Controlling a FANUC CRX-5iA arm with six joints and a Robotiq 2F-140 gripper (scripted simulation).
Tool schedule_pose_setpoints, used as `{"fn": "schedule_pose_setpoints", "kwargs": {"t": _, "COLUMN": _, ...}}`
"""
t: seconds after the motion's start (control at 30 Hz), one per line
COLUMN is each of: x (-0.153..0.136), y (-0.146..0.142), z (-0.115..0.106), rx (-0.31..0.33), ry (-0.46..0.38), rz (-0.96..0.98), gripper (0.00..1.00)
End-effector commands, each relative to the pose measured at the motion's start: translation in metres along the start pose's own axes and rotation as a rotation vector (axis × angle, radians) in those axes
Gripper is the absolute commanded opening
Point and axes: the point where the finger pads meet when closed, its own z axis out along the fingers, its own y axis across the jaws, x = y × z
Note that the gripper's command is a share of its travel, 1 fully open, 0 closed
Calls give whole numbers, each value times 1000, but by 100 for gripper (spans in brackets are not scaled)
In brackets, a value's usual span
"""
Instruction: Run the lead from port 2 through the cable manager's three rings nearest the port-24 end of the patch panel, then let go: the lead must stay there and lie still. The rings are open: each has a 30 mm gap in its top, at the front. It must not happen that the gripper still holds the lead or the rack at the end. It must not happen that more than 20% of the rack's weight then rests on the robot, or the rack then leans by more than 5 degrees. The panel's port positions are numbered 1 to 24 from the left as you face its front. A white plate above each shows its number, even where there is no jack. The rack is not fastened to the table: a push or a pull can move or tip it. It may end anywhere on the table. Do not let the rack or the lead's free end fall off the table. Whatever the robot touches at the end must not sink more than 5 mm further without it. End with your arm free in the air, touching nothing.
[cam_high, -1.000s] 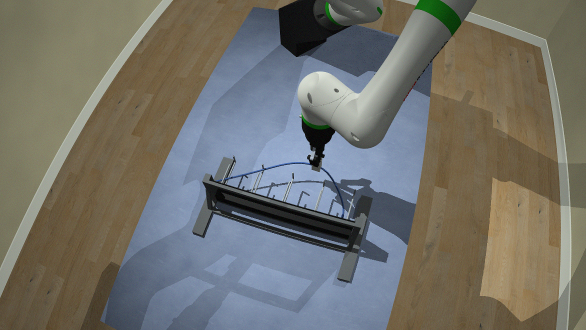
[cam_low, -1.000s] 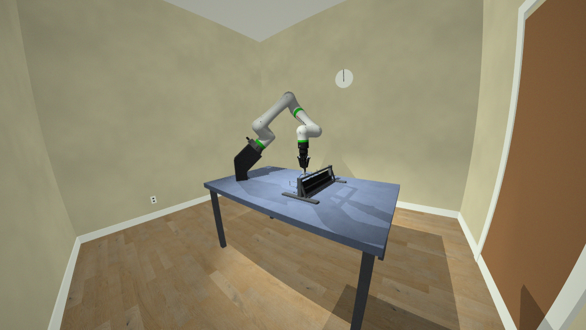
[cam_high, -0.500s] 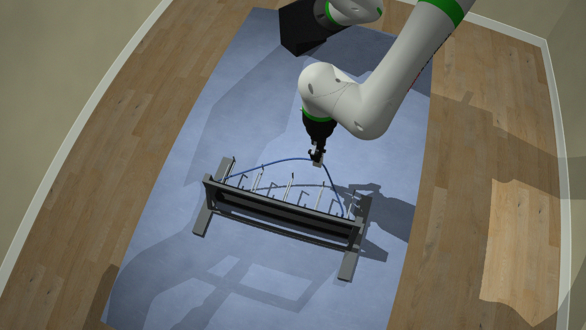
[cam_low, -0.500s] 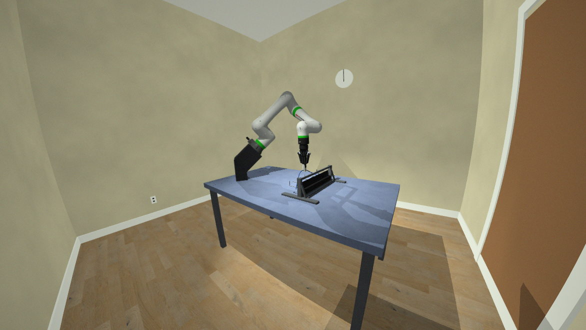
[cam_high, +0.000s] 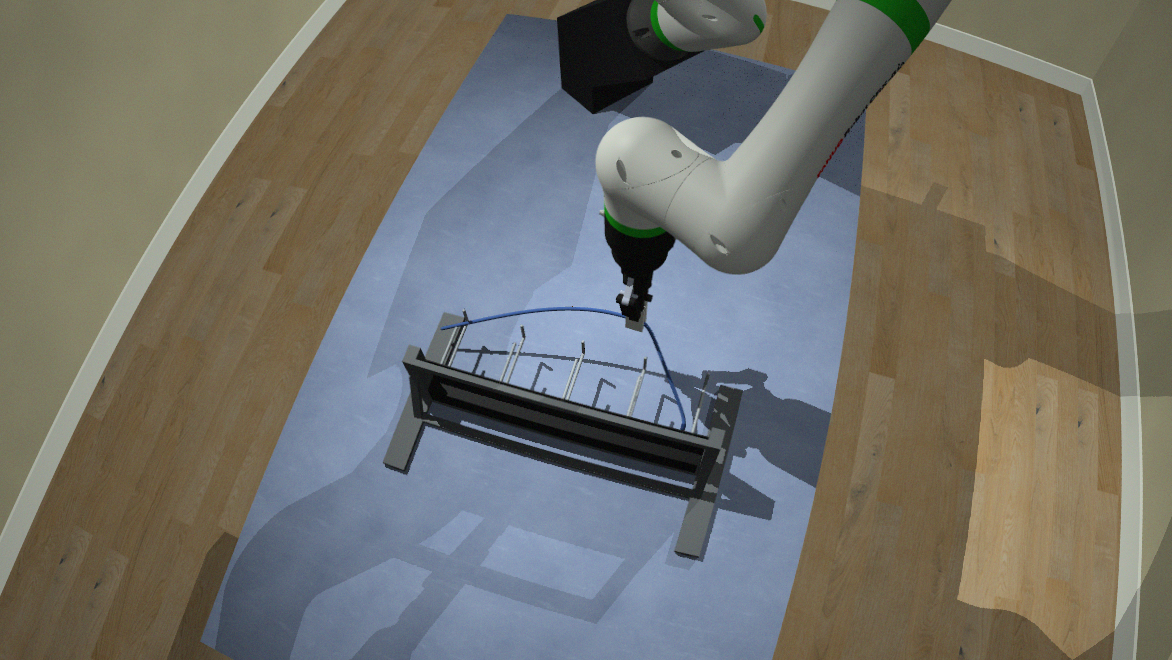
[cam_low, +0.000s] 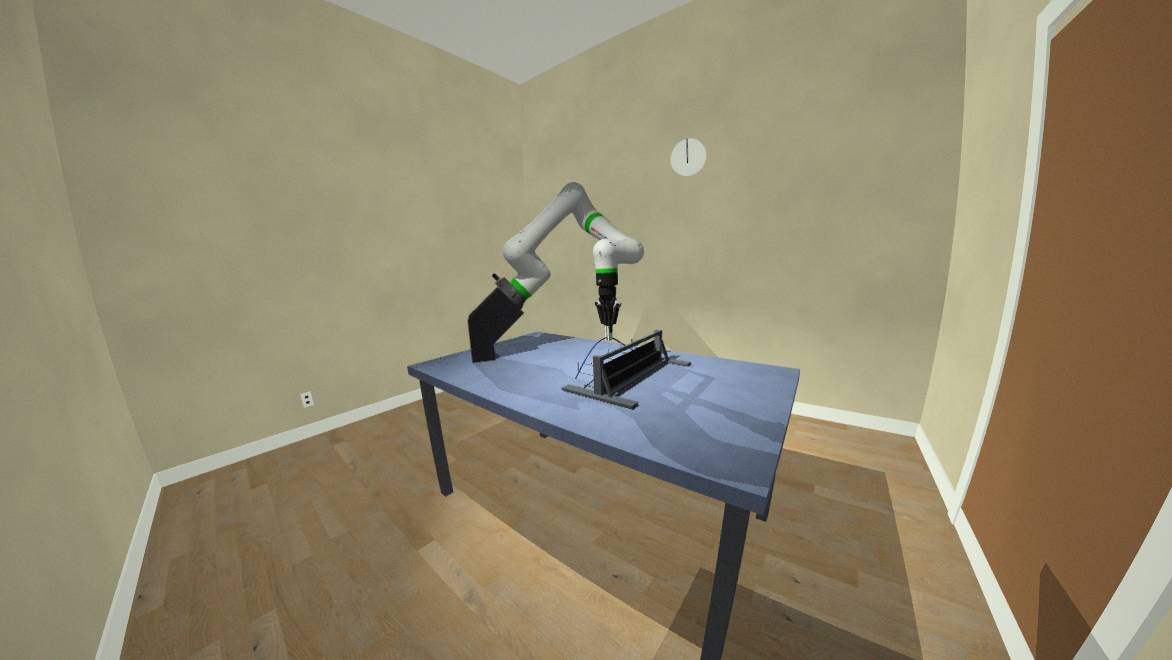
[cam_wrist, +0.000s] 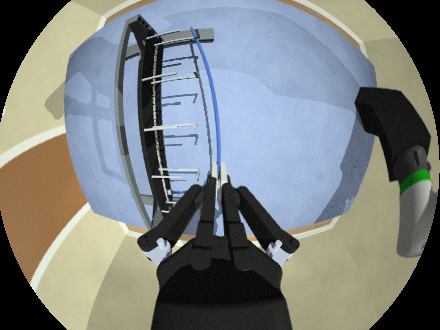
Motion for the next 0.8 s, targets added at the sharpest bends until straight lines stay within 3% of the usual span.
{"fn": "schedule_pose_setpoints", "kwargs": {"t": 0.0, "x": 4, "y": 3, "z": -1, "rx": -6, "ry": 6, "rz": 0, "gripper": 0}}
{"fn": "schedule_pose_setpoints", "kwargs": {"t": 0.13, "x": 4, "y": -3, "z": -1, "rx": -6, "ry": 6, "rz": -2, "gripper": 0}}
{"fn": "schedule_pose_setpoints", "kwargs": {"t": 0.33, "x": 12, "y": -64, "z": -1, "rx": -6, "ry": 6, "rz": -32, "gripper": 0}}
{"fn": "schedule_pose_setpoints", "kwargs": {"t": 0.77, "x": 13, "y": -66, "z": -1, "rx": -6, "ry": 6, "rz": -34, "gripper": 0}}
